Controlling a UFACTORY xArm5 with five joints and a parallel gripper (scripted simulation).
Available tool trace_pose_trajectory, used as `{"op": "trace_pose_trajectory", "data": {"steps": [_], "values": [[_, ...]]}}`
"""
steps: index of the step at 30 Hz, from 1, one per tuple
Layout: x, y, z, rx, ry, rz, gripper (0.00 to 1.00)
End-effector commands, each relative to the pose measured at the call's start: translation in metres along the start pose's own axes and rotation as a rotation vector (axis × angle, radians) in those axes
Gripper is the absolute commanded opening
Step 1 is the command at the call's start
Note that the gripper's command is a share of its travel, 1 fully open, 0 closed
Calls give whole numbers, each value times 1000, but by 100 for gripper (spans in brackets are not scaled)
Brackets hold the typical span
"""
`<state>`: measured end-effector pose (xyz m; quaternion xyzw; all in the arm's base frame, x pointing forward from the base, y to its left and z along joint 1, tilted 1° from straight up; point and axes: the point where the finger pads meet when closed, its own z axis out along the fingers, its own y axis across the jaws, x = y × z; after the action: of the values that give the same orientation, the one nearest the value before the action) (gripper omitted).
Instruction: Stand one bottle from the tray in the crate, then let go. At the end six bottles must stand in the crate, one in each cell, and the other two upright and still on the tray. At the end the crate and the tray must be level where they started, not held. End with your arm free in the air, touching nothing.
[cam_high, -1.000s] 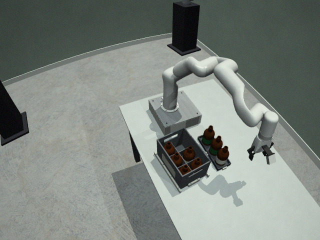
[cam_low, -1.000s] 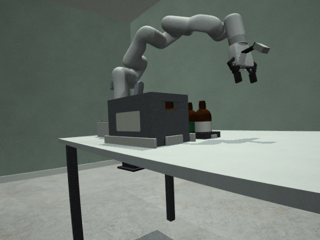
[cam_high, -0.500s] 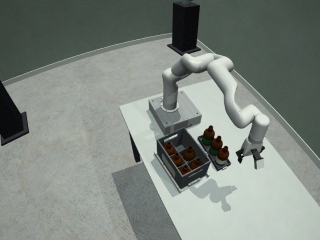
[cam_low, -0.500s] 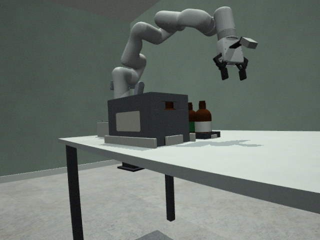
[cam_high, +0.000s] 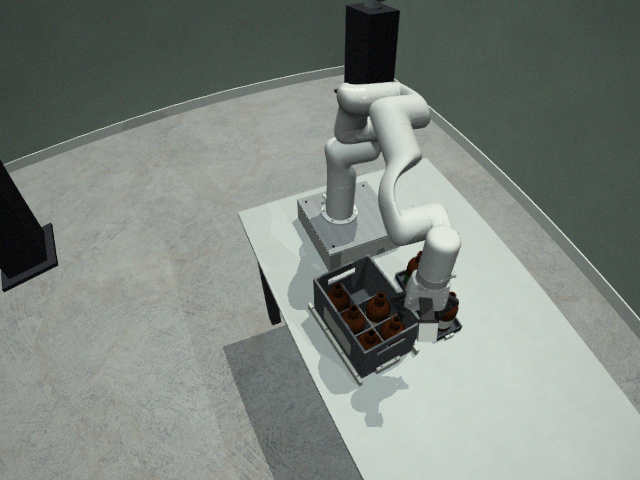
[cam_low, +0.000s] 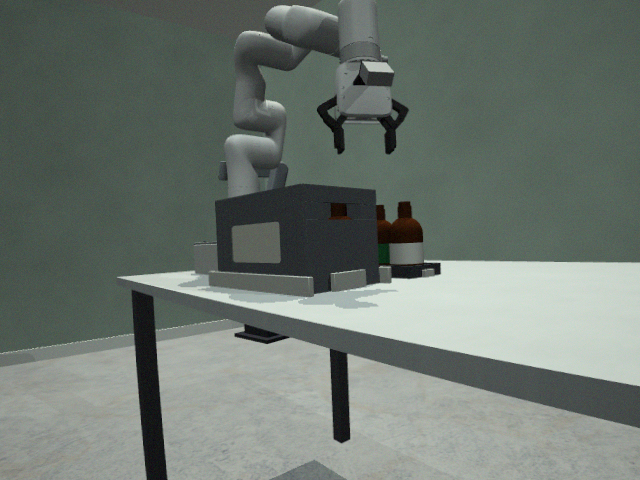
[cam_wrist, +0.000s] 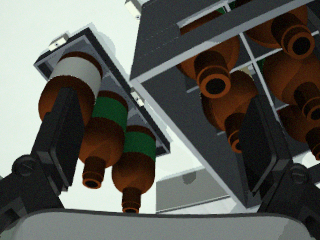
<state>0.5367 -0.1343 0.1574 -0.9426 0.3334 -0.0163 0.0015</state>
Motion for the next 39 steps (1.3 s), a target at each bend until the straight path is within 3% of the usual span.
{"op": "trace_pose_trajectory", "data": {"steps": [1,7,15,16,39], "values": [[-15,68,-4,-5,-2,62,100],[-53,148,2,-17,-31,154,100],[-65,166,4,-18,-37,173,100],[-65,166,4,-18,-37,173,0],[-65,166,4,-18,-37,173,0]]}}
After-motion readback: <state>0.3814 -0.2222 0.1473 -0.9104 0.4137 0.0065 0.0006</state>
